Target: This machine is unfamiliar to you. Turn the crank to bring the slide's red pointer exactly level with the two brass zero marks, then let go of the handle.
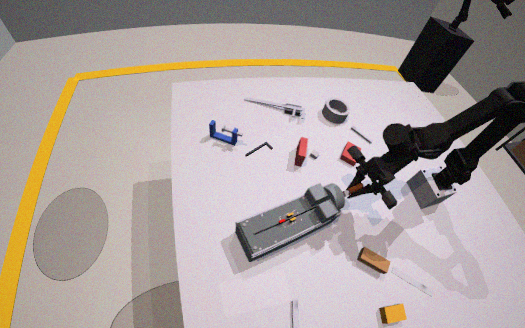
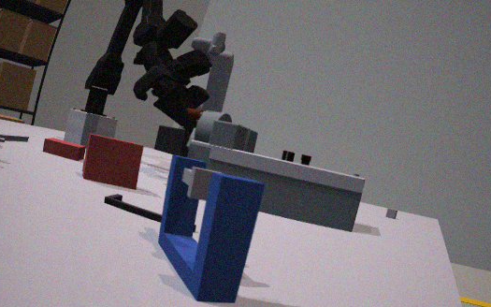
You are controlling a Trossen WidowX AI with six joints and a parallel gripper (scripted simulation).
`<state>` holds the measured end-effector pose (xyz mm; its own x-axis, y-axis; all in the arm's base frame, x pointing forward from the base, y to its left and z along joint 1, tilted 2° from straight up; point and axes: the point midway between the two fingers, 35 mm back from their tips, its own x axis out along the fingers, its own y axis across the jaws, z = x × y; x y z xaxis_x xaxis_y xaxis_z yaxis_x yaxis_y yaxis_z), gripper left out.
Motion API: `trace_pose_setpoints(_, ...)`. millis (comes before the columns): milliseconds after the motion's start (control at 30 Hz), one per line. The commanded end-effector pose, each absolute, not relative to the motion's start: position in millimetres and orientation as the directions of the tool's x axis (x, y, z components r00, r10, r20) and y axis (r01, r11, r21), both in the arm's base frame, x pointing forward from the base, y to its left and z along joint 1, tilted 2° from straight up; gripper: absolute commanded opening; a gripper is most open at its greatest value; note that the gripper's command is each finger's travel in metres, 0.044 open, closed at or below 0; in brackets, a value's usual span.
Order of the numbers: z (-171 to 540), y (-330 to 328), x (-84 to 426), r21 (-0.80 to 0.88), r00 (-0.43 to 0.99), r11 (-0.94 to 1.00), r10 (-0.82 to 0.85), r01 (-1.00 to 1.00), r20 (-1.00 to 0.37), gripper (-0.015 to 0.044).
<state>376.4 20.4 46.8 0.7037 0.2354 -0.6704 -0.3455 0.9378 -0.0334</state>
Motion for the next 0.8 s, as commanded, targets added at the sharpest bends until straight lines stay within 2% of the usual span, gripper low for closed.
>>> trace_pose_setpoints(0,46.2,21.5,376.0,-0.025,0.701,0.938,0.241,-0.346,-0.671,0.0)
trace_pose_setpoints(767,46.6,20.5,376.4,-0.033,0.703,0.938,0.236,-0.346,-0.671,0.0)
